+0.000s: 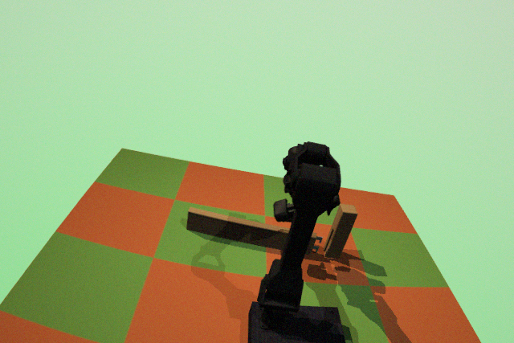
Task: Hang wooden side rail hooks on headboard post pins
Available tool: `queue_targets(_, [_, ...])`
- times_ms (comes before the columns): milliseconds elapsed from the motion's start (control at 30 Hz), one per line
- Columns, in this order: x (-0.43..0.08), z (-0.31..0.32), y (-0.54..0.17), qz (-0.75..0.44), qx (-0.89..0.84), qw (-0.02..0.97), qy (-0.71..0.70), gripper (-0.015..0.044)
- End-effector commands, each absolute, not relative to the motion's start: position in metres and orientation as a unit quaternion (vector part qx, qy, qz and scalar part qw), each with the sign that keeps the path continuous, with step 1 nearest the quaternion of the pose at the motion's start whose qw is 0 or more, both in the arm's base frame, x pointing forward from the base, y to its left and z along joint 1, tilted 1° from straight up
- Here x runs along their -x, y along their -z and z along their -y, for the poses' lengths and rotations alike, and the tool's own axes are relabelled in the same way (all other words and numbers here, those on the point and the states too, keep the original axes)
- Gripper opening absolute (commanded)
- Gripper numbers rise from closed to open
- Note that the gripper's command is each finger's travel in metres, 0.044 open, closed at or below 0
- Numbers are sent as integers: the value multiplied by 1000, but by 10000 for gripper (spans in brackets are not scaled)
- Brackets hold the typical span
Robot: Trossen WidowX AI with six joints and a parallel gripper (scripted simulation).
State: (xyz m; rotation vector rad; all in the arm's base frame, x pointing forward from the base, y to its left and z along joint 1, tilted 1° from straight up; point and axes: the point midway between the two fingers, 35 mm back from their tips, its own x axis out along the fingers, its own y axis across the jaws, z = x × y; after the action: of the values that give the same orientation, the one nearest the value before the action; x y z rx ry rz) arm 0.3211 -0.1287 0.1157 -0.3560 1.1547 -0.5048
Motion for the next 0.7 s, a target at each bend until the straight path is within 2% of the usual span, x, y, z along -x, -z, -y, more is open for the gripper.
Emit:
queue_targets(0, [-335, 119, -112, -618, 287, 732, 29, 440])
queue_targets(233, [-343, 108, -116, -625, 379, 657, -185, 440])
queue_targets(500, [-347, 94, -126, -551, 450, 568, -415, 440])
queue_targets(667, [-348, 92, -128, -528, 460, 552, -453, 440])
